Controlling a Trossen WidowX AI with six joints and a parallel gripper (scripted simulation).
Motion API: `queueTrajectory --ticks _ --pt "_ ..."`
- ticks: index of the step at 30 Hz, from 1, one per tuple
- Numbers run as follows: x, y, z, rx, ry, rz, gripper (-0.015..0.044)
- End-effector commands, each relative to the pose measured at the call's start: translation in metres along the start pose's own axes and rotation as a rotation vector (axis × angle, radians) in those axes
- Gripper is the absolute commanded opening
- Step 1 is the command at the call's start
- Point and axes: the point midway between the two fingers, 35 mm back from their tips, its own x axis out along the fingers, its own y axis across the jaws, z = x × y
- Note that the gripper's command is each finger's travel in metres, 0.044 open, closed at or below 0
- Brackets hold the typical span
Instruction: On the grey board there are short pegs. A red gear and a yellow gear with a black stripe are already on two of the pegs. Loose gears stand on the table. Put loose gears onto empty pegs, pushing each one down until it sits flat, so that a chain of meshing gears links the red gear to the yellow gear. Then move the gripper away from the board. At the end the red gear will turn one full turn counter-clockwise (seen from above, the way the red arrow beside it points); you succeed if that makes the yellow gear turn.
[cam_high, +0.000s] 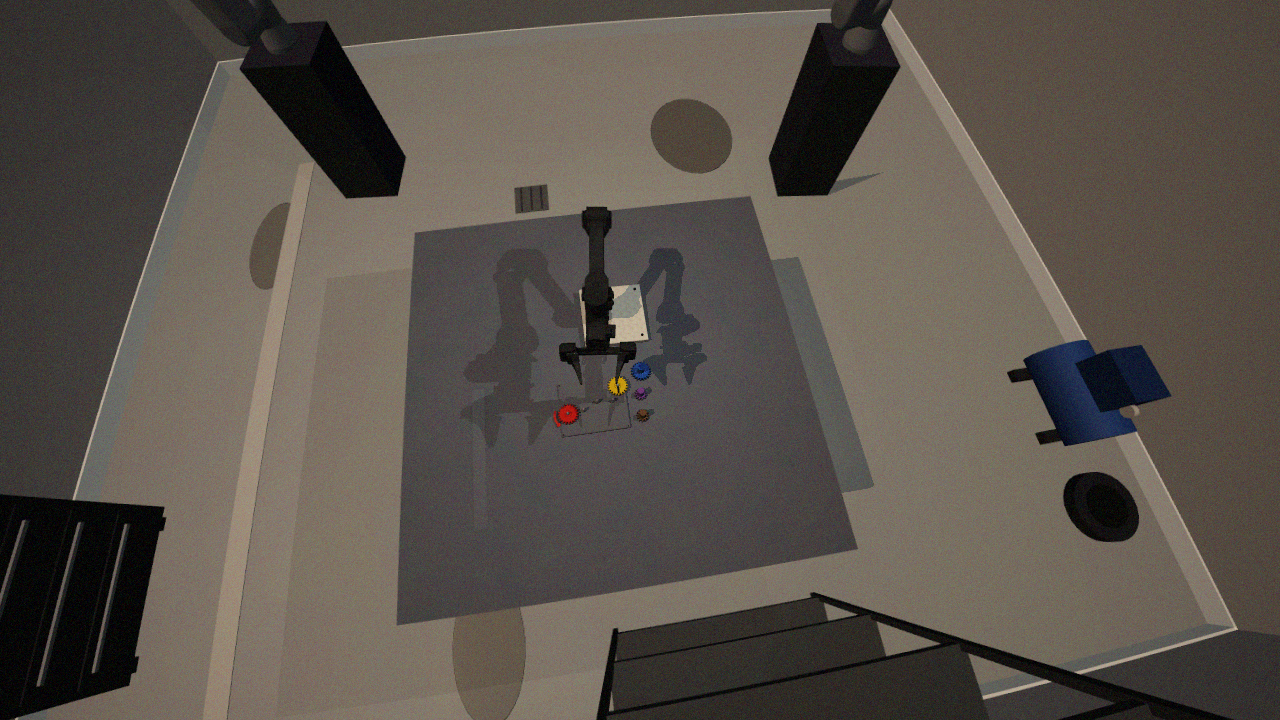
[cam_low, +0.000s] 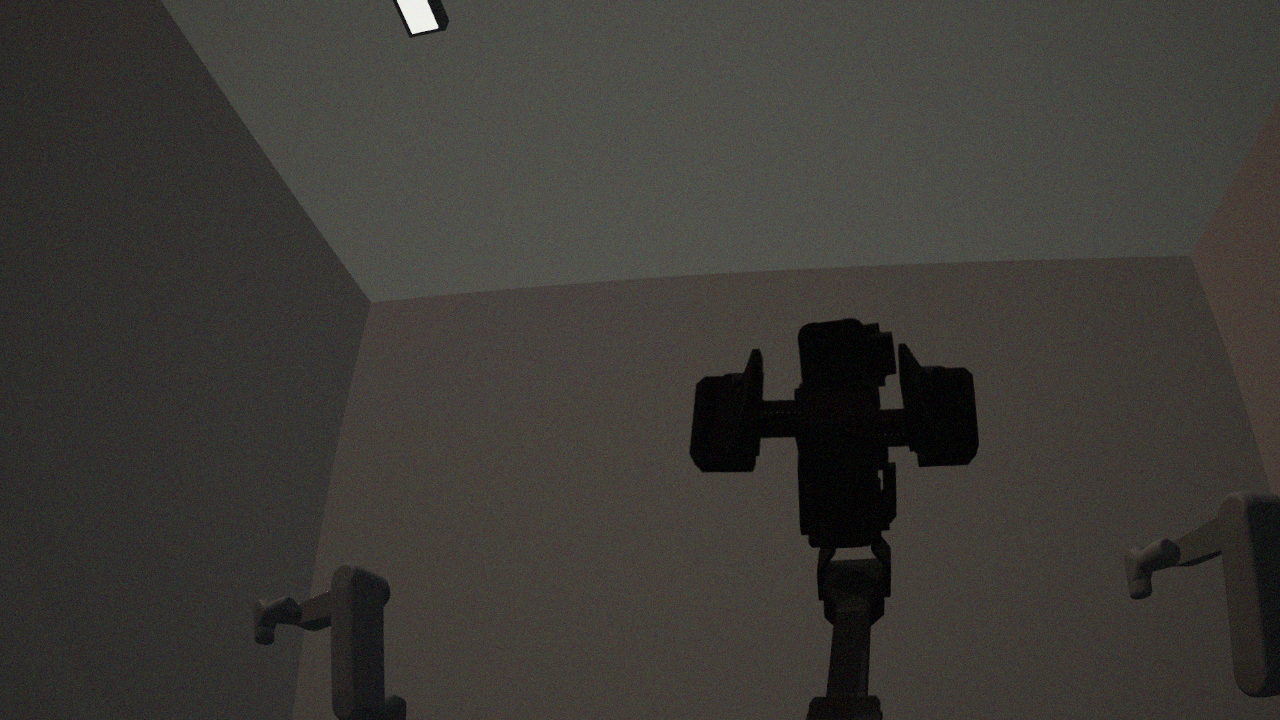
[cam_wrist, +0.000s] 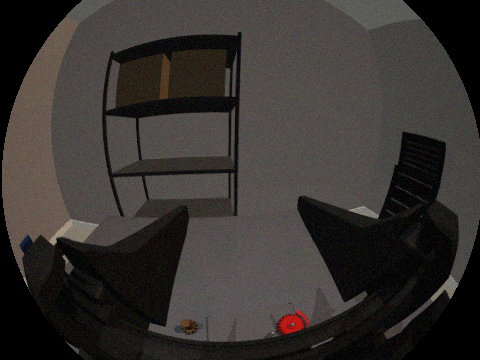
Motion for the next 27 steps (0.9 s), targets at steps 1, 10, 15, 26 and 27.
queueTrajectory --ticks 1,10,15,26,27 --pt "0.001 0.001 -0.002 0.016 0.013 0.004 0.0426" --pt "0.027 0.067 -0.119 0.708 0.713 -0.073 0.0440" --pt "0.002 0.098 -0.182 0.991 1.109 -0.418 0.0440" --pt "-0.044 0.128 -0.225 1.110 1.363 -1.020 0.0440" --pt "-0.044 0.128 -0.225 1.110 1.363 -1.020 0.0440"
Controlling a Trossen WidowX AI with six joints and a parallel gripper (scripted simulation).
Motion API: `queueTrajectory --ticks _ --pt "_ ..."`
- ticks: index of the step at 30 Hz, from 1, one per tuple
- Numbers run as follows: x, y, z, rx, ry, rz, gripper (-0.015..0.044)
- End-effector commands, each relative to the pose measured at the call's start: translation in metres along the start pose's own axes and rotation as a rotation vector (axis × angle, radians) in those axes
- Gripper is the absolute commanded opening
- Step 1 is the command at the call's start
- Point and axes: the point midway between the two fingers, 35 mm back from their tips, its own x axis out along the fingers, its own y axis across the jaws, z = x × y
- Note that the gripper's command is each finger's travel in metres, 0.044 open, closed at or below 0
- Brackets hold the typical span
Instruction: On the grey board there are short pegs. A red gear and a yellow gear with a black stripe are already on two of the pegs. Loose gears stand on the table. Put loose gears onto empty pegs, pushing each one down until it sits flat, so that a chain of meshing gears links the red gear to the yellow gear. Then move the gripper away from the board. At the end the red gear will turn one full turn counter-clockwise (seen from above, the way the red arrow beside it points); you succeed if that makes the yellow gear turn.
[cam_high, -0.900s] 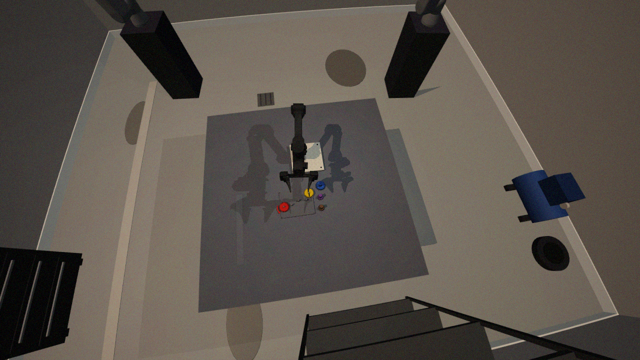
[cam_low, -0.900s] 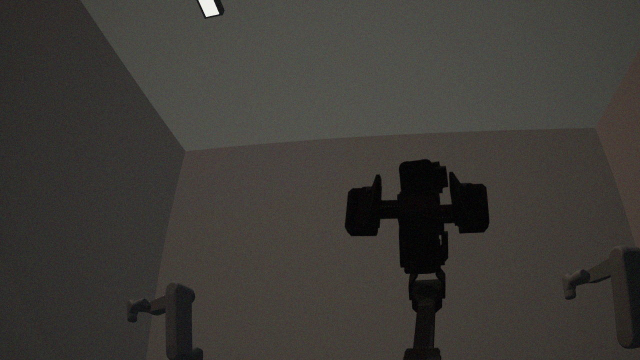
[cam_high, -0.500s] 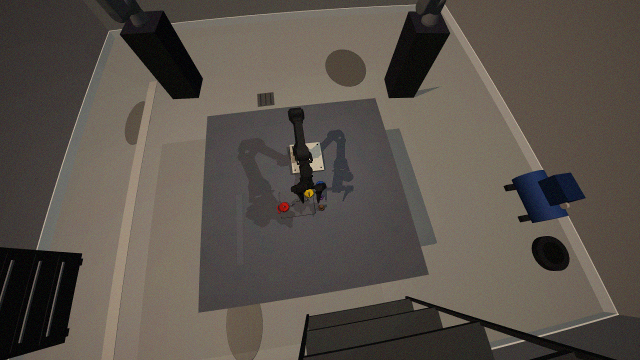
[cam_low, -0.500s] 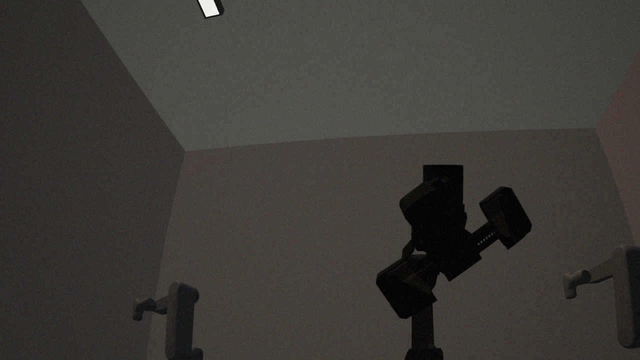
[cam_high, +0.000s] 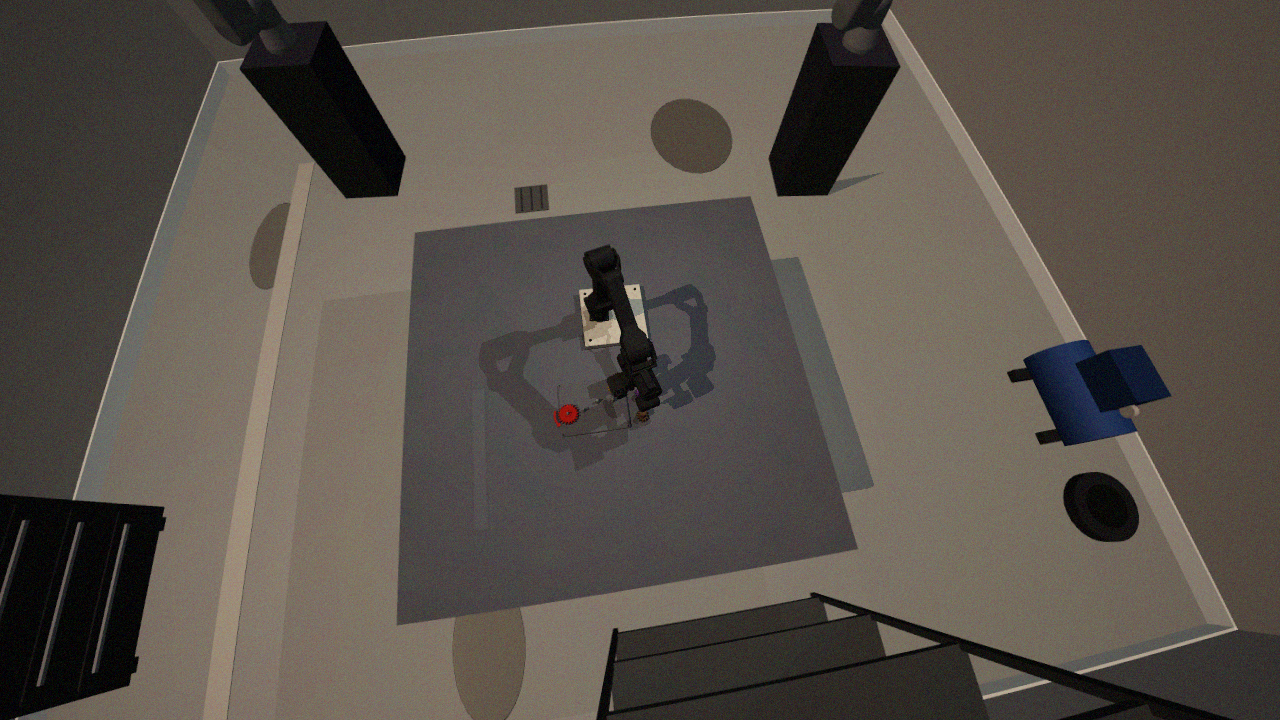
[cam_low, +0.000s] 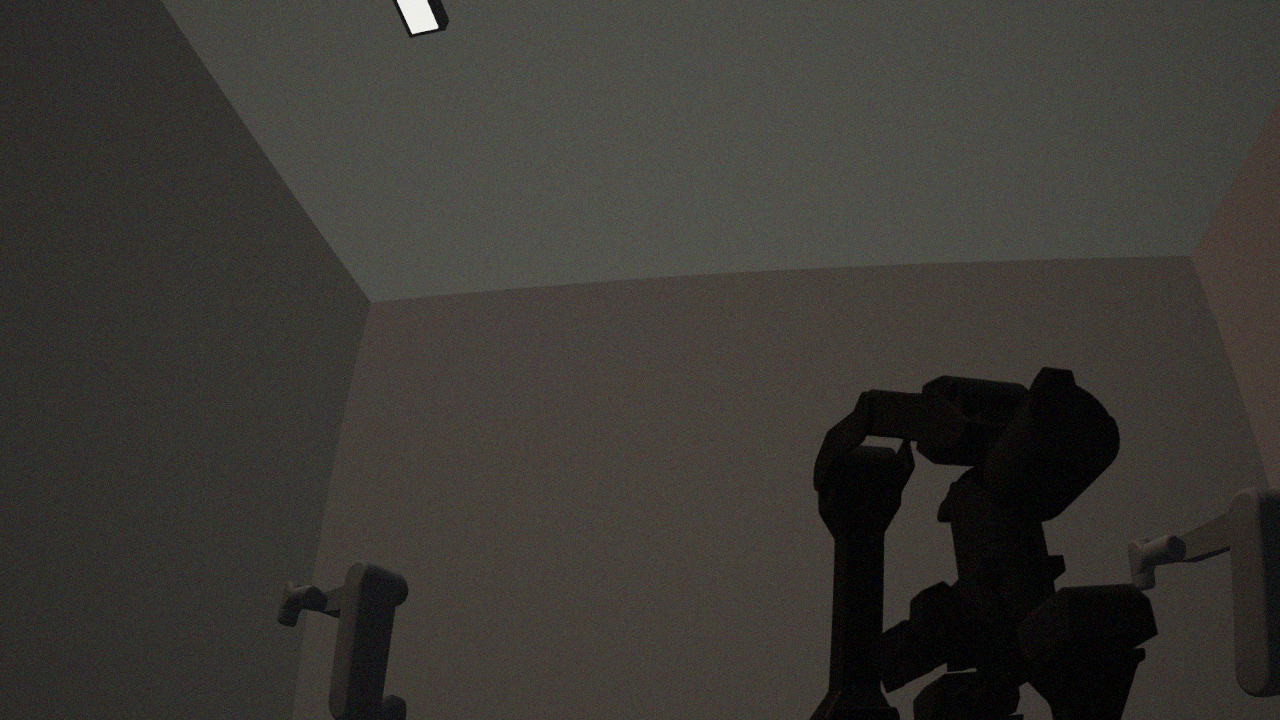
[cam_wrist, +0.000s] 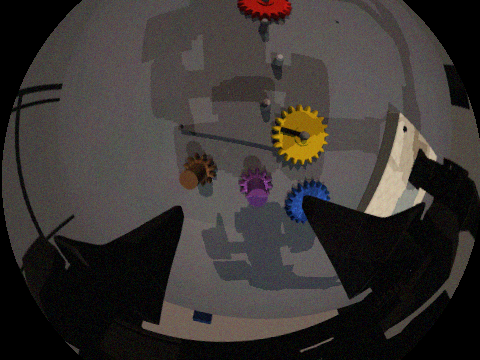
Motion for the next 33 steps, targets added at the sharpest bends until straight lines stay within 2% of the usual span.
queueTrajectory --ticks 1,8,11,33 --pt "0.007 -0.010 -0.012 0.118 -0.005 -0.125 0.0440" --pt "0.008 -0.009 -0.013 0.118 -0.005 -0.125 0.0440" --pt "0.021 -0.011 -0.013 0.118 -0.004 -0.125 0.0440" --pt "0.048 -0.014 -0.013 0.119 -0.004 -0.125 0.0440"
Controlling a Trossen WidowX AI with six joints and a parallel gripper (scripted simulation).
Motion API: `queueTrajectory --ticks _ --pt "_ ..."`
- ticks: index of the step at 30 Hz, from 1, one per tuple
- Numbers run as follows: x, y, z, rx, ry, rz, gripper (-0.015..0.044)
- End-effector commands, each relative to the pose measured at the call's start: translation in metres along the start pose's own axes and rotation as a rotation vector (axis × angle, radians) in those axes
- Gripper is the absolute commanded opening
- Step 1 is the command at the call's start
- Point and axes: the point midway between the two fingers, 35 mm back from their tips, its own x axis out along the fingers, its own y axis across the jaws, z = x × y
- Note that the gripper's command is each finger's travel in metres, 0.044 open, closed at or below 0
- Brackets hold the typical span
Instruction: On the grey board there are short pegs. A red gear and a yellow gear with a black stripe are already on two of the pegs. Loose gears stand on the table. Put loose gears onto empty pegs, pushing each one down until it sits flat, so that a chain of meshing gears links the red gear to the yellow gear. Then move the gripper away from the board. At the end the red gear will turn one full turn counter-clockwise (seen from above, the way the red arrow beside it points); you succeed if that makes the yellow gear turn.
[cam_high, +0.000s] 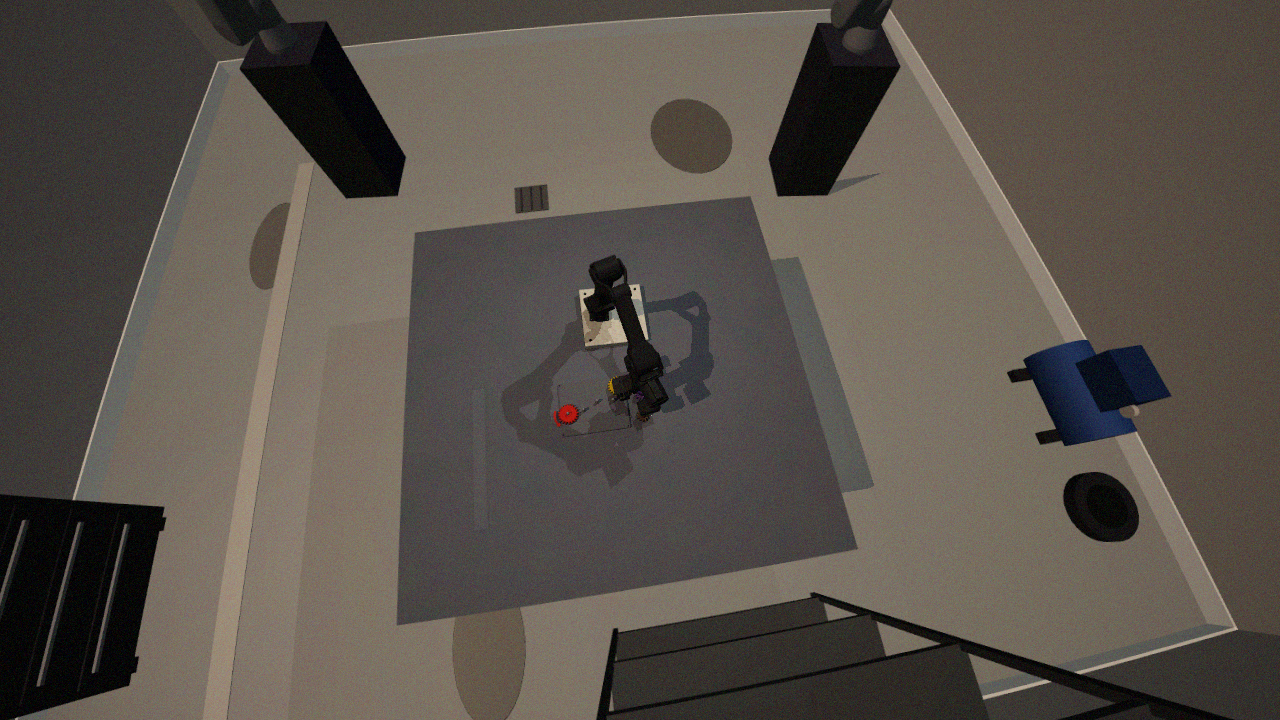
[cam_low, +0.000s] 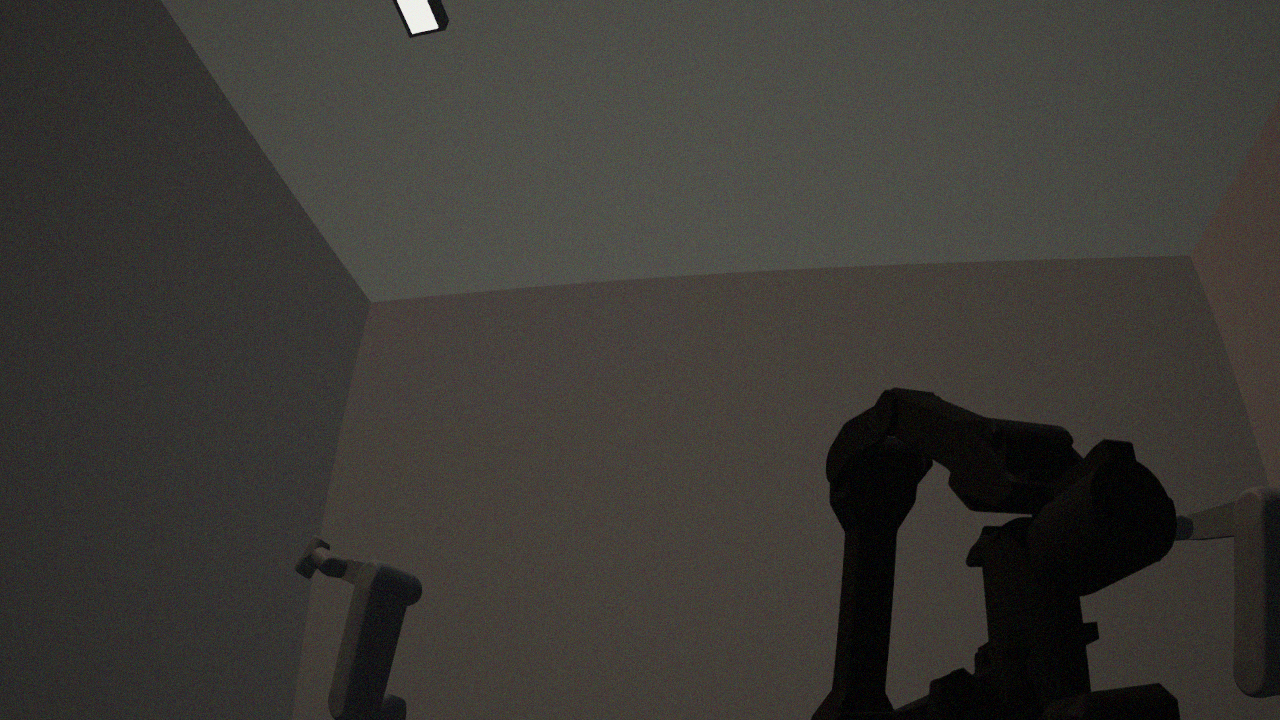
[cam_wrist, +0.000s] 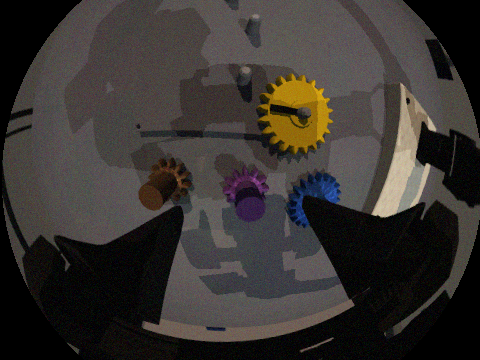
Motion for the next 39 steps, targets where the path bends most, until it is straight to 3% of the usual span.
queueTrajectory --ticks 1,11,24,32,34,39 --pt "0.0082 -0.0039 0.0002 0.006 0.000 -0.015 0.0440" --pt "0.0084 -0.0039 0.0002 0.006 0.000 -0.015 0.0440" --pt "0.0084 -0.0039 0.0002 0.006 0.000 -0.015 0.0099" --pt "0.0084 -0.0039 0.0002 0.006 0.000 -0.015 0.0045" --pt "0.0081 -0.0039 0.0002 0.006 0.000 -0.015 0.0000" --pt "-0.0012 -0.0015 -0.0010 0.006 0.001 -0.015 0.0000"
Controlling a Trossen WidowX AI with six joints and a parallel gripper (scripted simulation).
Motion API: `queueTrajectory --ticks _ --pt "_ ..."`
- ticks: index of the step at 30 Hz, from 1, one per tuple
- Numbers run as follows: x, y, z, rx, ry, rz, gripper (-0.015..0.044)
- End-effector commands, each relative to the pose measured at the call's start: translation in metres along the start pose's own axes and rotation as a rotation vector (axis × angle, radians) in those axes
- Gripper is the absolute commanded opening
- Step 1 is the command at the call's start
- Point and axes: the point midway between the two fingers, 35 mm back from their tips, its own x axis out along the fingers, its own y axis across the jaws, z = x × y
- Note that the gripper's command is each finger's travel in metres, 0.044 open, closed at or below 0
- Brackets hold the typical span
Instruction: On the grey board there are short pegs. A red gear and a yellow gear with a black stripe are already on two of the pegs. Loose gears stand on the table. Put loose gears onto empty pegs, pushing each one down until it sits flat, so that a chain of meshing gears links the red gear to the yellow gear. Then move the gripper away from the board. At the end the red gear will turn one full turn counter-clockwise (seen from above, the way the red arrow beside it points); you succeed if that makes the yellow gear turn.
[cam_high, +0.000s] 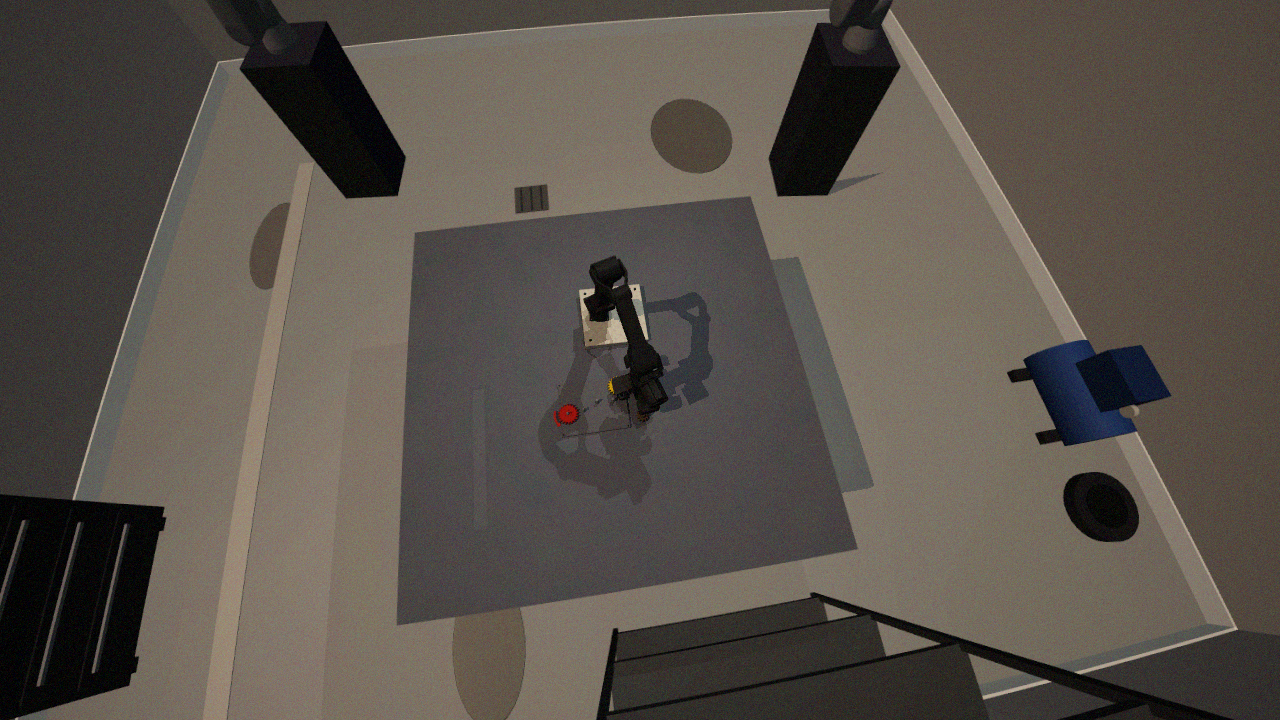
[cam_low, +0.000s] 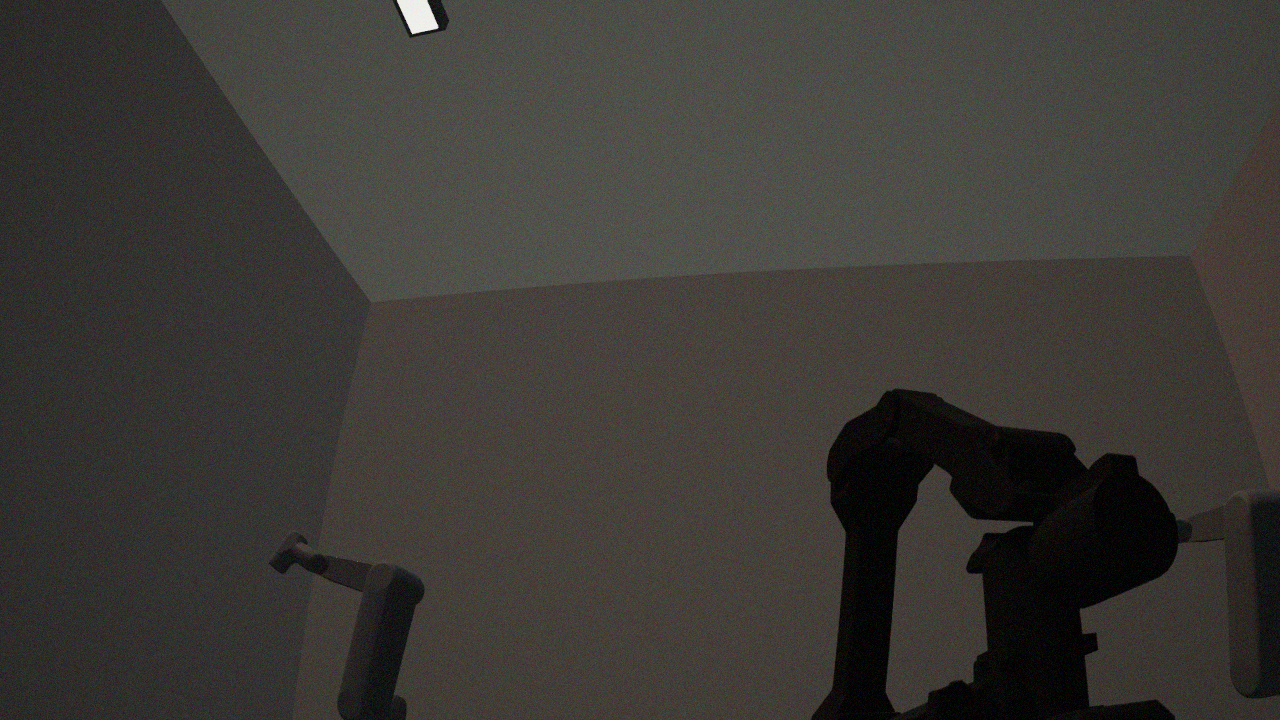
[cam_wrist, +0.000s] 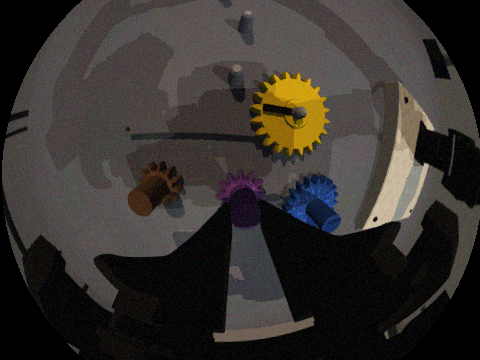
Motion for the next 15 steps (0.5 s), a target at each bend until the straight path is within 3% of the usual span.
queueTrajectory --ticks 1,15 --pt "-0.008 0.004 -0.002 0.006 0.004 0.008 0.0000" --pt "-0.039 0.008 -0.005 0.006 0.005 0.008 0.0000"
